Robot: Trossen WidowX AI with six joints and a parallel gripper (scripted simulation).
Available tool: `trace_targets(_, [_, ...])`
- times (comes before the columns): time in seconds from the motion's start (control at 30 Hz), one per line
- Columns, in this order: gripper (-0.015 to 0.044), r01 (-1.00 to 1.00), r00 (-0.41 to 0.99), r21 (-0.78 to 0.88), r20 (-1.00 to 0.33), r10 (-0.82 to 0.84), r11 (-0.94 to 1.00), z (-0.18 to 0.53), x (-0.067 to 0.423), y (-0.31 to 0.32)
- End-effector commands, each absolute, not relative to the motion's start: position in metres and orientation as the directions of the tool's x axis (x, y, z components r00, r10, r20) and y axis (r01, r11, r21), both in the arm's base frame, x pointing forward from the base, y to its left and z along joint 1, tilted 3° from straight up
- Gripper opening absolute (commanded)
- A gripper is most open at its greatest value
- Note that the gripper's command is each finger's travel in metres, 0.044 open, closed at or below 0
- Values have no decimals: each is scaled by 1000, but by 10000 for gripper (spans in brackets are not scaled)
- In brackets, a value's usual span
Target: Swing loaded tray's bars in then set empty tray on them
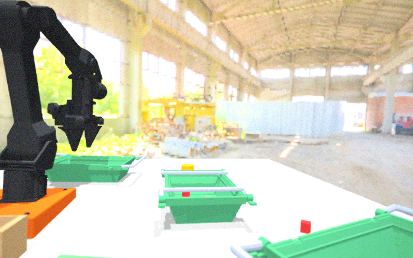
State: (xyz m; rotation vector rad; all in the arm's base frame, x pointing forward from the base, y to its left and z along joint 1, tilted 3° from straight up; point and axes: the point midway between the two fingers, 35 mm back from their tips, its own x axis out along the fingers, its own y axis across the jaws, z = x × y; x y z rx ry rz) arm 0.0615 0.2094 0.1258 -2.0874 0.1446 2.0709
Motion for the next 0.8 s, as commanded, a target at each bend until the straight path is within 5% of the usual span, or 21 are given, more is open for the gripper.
trace_targets(0.0, [440, -203, 20, -76, -997, 74, -976, 117, 61, 202])
trace_targets(0.77, [440, -203, 20, -76, -997, 73, -976, 38, 63, 209])
